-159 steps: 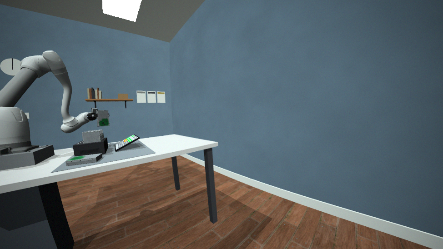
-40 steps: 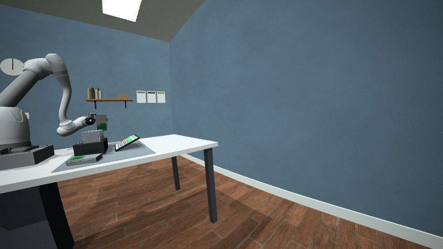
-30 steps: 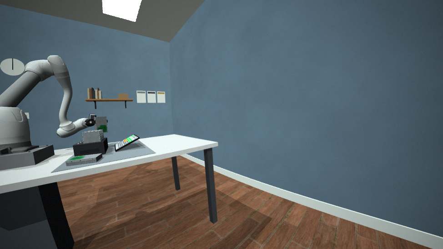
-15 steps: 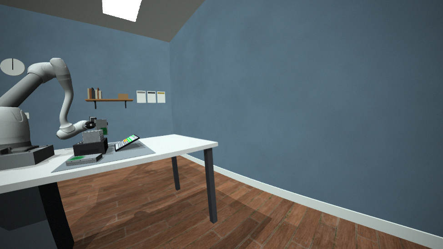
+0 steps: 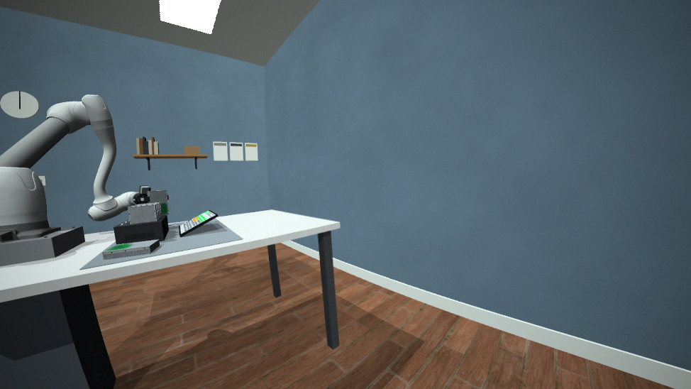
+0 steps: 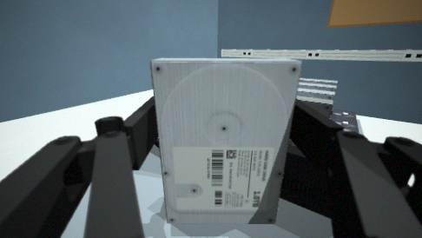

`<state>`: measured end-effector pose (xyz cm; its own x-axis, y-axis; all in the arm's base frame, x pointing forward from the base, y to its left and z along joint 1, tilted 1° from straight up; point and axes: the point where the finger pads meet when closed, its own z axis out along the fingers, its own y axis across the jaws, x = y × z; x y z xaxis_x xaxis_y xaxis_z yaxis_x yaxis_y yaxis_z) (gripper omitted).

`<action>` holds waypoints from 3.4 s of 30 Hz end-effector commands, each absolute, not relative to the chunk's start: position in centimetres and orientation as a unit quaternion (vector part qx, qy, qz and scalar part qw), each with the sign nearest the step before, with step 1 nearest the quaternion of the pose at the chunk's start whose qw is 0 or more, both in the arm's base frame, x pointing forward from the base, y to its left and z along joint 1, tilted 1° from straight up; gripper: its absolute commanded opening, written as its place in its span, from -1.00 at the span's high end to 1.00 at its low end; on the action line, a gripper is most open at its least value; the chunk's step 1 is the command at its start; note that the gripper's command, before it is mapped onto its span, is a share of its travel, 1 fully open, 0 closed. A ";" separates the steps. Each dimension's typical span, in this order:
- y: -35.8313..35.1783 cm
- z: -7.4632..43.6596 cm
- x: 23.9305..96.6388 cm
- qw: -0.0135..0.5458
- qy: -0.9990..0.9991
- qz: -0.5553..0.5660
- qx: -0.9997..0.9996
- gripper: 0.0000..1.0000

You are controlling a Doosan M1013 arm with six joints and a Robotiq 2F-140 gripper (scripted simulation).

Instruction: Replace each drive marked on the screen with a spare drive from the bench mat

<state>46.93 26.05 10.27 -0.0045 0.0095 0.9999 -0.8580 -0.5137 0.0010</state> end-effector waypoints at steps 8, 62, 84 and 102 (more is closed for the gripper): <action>26.0 8.5 46.9 0.350 -0.347 0.618 0.612 0.80; 26.0 3.4 47.0 0.350 -0.347 0.618 0.612 0.80; 26.0 3.0 47.0 0.350 -0.347 0.618 0.612 0.80; 26.0 3.0 47.0 0.350 -0.347 0.618 0.612 -0.78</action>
